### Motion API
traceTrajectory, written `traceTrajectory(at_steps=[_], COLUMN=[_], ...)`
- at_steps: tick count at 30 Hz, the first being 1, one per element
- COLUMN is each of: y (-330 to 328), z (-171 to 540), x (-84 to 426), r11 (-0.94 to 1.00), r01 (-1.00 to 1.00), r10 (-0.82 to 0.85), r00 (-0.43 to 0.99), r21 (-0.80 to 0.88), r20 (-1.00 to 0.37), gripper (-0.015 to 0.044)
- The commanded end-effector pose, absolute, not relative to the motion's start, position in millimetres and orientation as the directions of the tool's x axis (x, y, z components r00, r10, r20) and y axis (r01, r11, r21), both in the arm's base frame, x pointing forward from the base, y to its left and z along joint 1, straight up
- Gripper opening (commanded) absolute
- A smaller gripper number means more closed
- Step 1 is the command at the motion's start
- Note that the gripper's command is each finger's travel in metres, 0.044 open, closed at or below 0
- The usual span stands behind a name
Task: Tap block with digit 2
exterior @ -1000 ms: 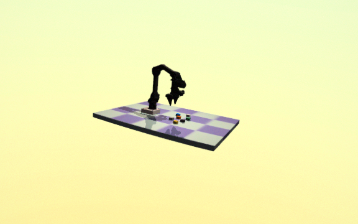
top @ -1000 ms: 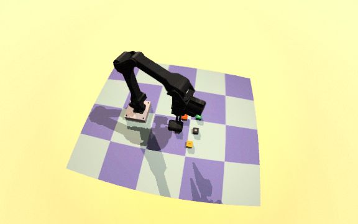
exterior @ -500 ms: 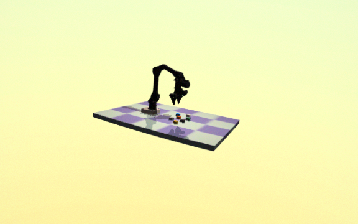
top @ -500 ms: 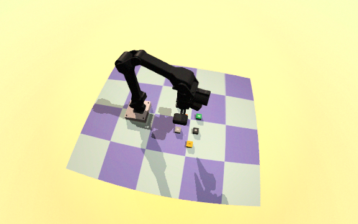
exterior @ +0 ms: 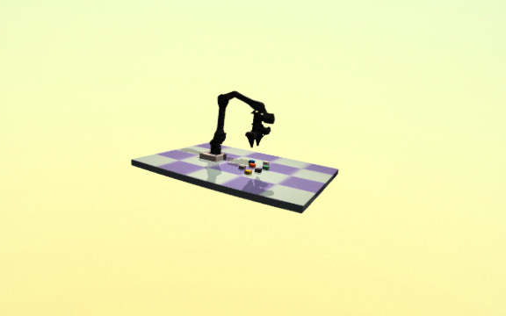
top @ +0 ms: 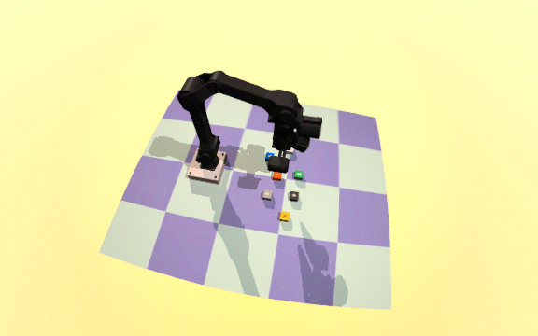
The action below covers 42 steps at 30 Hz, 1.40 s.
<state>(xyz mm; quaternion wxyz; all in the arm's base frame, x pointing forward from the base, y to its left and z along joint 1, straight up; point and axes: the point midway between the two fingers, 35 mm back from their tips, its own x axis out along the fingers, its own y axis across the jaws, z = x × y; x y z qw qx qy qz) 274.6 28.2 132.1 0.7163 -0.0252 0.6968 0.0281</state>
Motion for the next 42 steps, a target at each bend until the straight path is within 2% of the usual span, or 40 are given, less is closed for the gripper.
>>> traceTrajectory(at_steps=[1,8,17,37,42], y=[28.6,30.7,106.3,107.2,133.1], z=[132.0,132.0,131.1,131.5,137.2], x=[274.8,273.9,224.0,225.6,268.5], r11=[0.997,0.997,0.997,0.997,0.997], r01=[-0.072,-0.072,-0.072,-0.072,-0.072], r10=[0.005,0.005,0.013,0.014,0.016], r00=[0.027,0.027,0.021,0.022,0.026], r21=[0.003,0.003,0.012,0.012,0.014], r20=[-1.000,-1.000,-1.000,-1.000,-1.000], gripper=[0.0400,0.0400,0.0400,0.0400,0.0400])
